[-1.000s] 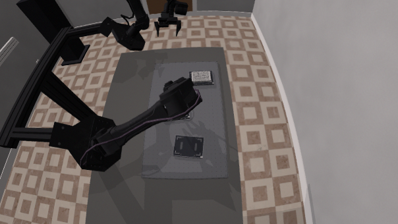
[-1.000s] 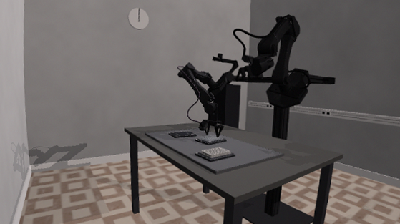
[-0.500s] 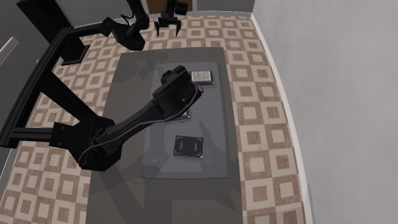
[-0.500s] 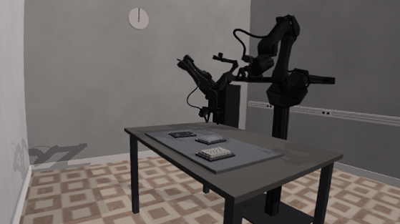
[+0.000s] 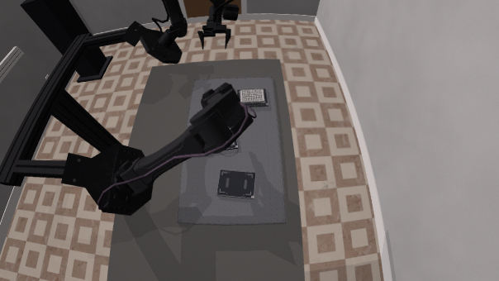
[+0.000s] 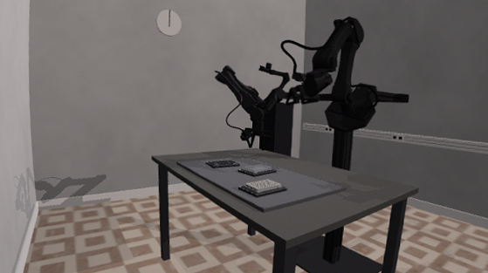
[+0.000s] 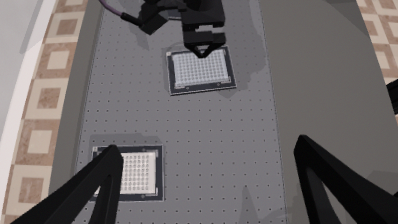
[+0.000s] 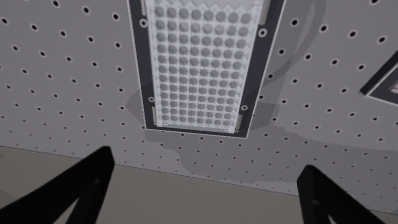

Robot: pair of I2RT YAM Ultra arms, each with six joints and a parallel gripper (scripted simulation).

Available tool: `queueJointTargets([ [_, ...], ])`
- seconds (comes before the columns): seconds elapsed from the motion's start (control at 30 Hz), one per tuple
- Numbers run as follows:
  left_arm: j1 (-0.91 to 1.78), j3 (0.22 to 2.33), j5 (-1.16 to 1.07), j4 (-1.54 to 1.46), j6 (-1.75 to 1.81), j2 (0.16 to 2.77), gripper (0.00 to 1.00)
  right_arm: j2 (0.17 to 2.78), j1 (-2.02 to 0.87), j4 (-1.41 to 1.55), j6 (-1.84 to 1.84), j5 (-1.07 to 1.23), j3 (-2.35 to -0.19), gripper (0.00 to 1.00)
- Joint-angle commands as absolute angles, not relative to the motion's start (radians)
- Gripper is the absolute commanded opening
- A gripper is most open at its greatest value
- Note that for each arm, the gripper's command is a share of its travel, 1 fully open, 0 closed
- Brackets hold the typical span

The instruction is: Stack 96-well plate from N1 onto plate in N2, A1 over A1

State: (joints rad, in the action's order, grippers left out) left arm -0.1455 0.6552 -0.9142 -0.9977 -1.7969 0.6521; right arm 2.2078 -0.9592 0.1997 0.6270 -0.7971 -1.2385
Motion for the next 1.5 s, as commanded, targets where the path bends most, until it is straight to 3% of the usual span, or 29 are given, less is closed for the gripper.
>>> queueJointTargets([
  [0.0, -0.140, 0.697, -0.840, -0.807, -1.718, 0.729, 1.00, 2.121, -0.946, 0.081, 0.550, -0.838, -1.157, 1.00],
  [0.37, 0.000, 0.702, -0.536, -0.168, -1.329, 0.974, 1.00, 1.788, -0.775, -0.327, 0.211, -0.777, -0.777, 1.00],
  [0.43, 0.000, 0.702, -0.536, -0.168, -1.329, 0.974, 1.00, 1.788, -0.775, -0.327, 0.211, -0.777, -0.777, 1.00],
  [0.8, 0.373, 0.688, -0.167, 0.422, -1.005, 1.291, 1.00, 1.520, -0.488, -0.639, -0.067, -0.516, -0.512, 1.00],
  [1.0, 0.471, 0.682, -0.059, 0.603, -0.916, 1.409, 1.00, 1.450, -0.367, -0.708, -0.126, -0.397, -0.459, 1.00],
  [1.47, 0.743, 0.660, 0.269, 1.188, -0.658, 1.965, 1.00, 1.351, 0.117, -0.891, -0.209, 0.074, -0.447, 1.00],
])
